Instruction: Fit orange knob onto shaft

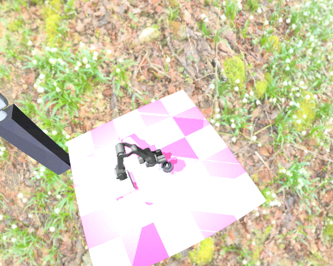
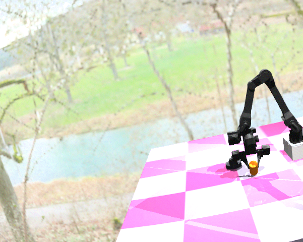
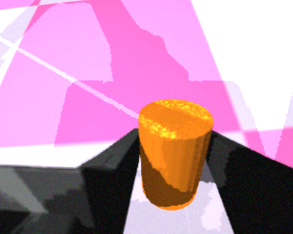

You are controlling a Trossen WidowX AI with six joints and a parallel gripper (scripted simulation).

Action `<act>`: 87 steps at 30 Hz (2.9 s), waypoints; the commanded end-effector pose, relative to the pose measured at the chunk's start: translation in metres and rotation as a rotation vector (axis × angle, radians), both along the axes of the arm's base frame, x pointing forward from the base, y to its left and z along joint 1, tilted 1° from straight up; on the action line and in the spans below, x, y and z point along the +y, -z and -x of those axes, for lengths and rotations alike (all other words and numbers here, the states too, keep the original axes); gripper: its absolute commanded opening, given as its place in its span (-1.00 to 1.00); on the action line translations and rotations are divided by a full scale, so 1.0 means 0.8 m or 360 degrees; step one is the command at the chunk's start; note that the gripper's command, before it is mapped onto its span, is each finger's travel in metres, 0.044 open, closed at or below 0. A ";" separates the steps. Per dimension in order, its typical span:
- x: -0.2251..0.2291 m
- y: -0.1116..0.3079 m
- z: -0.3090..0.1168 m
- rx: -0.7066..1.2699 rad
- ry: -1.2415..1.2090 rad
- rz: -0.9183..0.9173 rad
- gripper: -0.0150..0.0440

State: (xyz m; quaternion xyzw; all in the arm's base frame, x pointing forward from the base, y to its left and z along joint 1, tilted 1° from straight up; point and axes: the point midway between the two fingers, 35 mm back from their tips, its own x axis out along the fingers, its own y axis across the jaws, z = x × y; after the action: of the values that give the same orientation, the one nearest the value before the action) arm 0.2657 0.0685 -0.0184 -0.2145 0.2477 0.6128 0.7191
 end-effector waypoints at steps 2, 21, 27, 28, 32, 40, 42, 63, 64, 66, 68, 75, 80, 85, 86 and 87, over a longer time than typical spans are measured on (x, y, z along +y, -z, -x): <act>-0.005 0.002 0.000 -0.0019 -0.0003 -0.0122 0.12; -0.005 0.002 0.001 -0.0014 0.0001 -0.0114 0.39; -0.005 0.002 0.001 -0.0014 0.0001 -0.0114 0.39; -0.005 0.002 0.001 -0.0014 0.0001 -0.0114 0.39; -0.005 0.002 0.001 -0.0014 0.0001 -0.0114 0.39; -0.005 0.002 0.001 -0.0014 0.0001 -0.0114 0.92; -0.005 0.002 0.001 -0.0014 0.0001 -0.0114 1.00; 0.001 -0.092 0.009 0.0280 -0.0101 0.0735 1.00; 0.000 -0.097 0.008 0.0291 -0.0092 0.0894 1.00; -0.005 -0.111 0.005 0.0271 -0.0047 0.1207 1.00; -0.007 -0.124 0.002 0.0228 0.0001 0.1403 1.00; -0.008 -0.126 0.002 0.0221 0.0008 0.1427 1.00; -0.008 -0.126 0.002 0.0267 0.0106 0.1418 1.00; -0.008 -0.125 0.002 0.0601 0.0820 0.1323 1.00; -0.008 -0.125 0.002 0.0669 0.0967 0.1296 1.00; -0.008 -0.125 0.002 0.0736 0.1114 0.1267 1.00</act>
State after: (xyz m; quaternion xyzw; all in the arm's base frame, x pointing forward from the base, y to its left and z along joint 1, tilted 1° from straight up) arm 0.2634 0.0628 0.0809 -0.3342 0.6229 0.3321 0.6245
